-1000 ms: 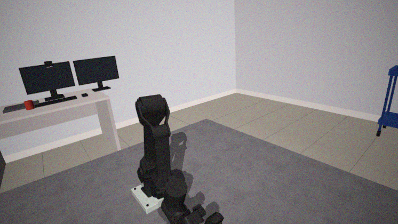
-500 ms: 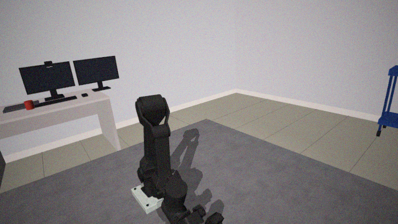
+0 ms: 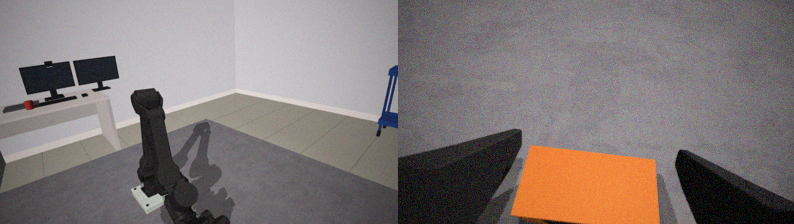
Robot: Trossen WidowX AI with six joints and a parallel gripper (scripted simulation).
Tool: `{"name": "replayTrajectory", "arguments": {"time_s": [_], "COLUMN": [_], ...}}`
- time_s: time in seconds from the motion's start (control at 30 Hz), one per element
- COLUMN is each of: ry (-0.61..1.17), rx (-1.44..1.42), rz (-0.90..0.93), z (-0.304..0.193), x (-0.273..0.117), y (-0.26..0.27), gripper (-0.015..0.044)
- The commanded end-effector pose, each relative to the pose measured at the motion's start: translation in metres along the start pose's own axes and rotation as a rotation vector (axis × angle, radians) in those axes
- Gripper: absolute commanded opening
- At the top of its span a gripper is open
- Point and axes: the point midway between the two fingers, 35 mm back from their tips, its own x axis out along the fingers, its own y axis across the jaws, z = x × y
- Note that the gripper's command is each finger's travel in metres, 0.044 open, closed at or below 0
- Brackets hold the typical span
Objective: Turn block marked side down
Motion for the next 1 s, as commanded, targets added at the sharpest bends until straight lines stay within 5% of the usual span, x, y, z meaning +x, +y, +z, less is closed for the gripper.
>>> {"name": "replayTrajectory", "arguments": {"time_s": [0.0, 0.67, 0.97], "ry": [0.211, 0.313, 0.583], "rx": [-0.020, -0.012, -0.006], "rz": [-0.003, 0.003, 0.000], "z": [0.038, 0.030, 0.056], "x": [-0.052, -0.070, -0.059], "y": [0.003, 0.005, 0.004], "gripper": [0.0440, 0.0440, 0.0440]}}
